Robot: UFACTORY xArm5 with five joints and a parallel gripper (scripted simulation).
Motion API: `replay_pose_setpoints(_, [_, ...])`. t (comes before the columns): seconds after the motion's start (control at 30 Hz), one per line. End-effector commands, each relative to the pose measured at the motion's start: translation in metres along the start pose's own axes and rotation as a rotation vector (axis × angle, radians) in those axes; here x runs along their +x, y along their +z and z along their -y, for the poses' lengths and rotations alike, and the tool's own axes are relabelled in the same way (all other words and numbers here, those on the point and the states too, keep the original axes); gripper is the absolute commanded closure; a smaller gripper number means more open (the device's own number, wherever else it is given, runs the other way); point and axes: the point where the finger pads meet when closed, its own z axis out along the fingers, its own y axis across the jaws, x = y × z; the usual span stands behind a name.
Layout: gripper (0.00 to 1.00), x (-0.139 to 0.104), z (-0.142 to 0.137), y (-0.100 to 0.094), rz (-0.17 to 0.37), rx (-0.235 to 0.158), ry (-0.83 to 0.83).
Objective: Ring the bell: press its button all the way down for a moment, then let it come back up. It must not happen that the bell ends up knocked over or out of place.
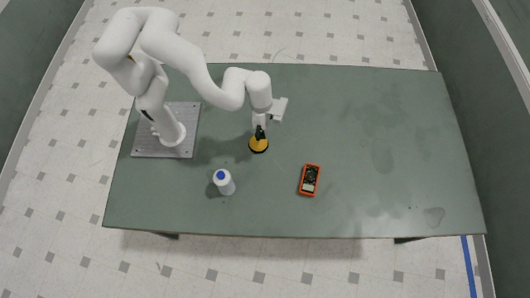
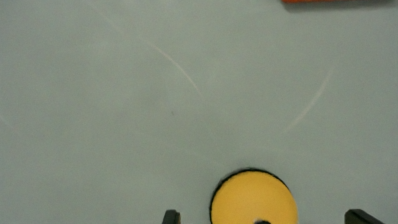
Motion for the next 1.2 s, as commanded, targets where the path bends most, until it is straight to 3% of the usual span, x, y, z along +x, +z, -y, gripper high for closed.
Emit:
replay_pose_setpoints(0.0, [0.0, -0.0229, -0.0155, -0.0095, 0.051, -0.01, 0.0])
replay_pose_setpoints(0.2, [0.0, -0.0238, -0.016, -0.0097, 0.053, -0.011, 0.0])
replay_pose_setpoints(0.23, [1.0, -0.0238, -0.016, -0.0097, 0.053, -0.011, 0.0])
replay_pose_setpoints(1.17, [1.0, -0.0238, -0.016, -0.0097, 0.053, -0.011, 0.0])
